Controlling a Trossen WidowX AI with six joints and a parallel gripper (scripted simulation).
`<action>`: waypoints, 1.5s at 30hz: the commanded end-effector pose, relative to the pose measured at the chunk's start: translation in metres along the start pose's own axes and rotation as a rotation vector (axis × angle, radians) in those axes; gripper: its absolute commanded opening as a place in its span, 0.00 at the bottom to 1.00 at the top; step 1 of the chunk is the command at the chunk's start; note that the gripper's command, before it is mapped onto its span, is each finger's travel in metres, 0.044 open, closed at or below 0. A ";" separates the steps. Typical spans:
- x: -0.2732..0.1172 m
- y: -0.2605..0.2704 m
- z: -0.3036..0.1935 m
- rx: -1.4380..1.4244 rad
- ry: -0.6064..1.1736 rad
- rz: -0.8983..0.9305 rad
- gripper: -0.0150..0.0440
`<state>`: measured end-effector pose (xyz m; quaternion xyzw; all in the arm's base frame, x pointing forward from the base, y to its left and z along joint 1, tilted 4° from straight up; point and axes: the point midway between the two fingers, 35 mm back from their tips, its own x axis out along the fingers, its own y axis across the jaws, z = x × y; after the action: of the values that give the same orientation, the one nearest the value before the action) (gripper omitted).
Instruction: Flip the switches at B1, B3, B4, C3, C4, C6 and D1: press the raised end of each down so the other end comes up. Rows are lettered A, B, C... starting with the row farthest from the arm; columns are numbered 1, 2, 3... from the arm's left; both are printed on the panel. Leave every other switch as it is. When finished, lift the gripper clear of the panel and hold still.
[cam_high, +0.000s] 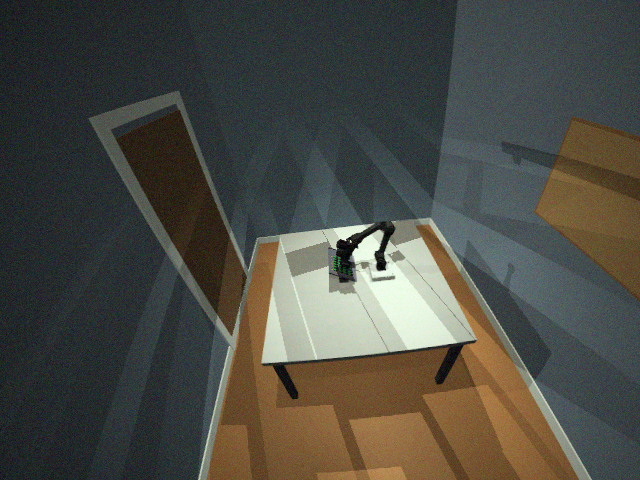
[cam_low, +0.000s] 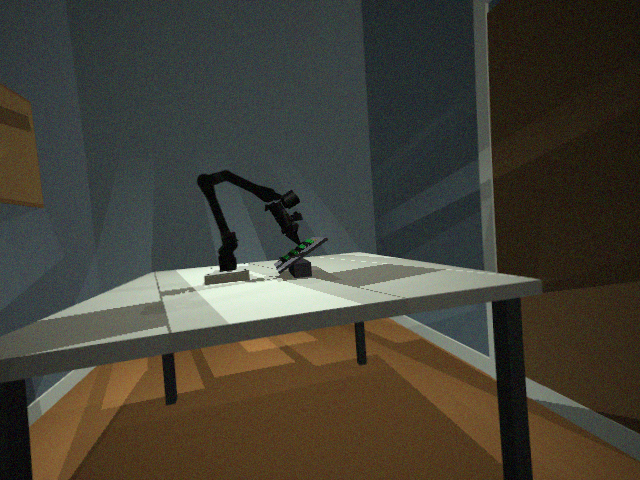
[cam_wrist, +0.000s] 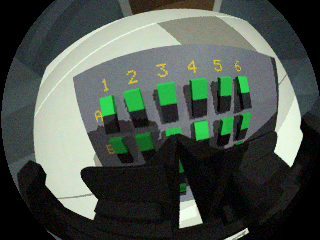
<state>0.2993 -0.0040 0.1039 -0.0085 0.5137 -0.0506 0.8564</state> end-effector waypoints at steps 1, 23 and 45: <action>0.000 0.000 0.000 -0.007 0.000 0.003 0.25; 0.003 0.000 0.000 -0.007 0.000 0.003 0.25; 0.006 0.000 0.000 -0.007 0.000 0.003 0.25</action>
<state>0.3022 -0.0045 0.0998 -0.0085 0.5129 -0.0507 0.8569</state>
